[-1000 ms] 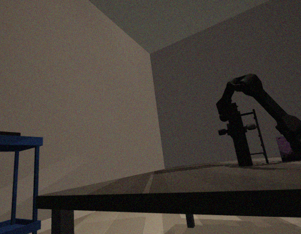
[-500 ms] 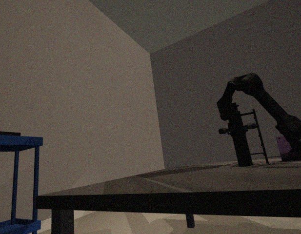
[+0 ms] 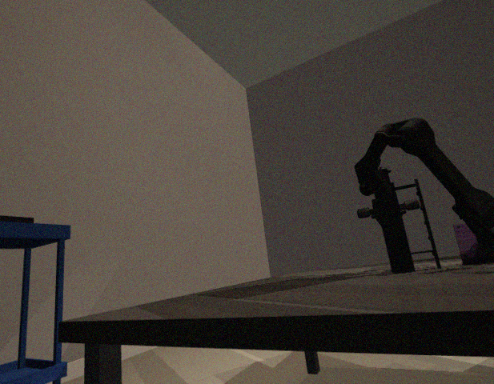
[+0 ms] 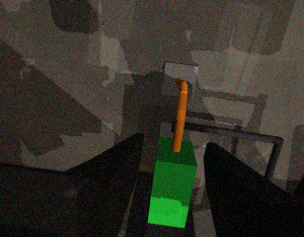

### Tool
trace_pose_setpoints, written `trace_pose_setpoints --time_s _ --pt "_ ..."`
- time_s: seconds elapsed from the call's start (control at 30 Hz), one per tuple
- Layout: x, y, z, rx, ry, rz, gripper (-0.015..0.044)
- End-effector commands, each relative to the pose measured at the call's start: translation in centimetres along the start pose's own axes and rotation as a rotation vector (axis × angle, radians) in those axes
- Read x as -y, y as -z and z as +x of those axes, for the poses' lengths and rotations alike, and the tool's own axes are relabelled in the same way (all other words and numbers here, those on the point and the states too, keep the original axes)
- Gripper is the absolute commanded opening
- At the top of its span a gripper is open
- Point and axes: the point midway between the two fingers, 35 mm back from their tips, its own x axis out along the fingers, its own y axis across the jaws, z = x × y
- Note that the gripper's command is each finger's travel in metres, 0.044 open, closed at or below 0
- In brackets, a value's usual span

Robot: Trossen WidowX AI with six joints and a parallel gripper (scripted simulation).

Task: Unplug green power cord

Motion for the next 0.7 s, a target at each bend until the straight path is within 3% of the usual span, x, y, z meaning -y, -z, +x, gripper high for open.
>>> trace_pose_setpoints --time_s 0.0,0.67 --pt "0.2 1.0 0.2 -0.010 0.002 0.010 0.0160" --pt "0.4 3.3 0.2 -0.012 0.003 0.011 0.0160"
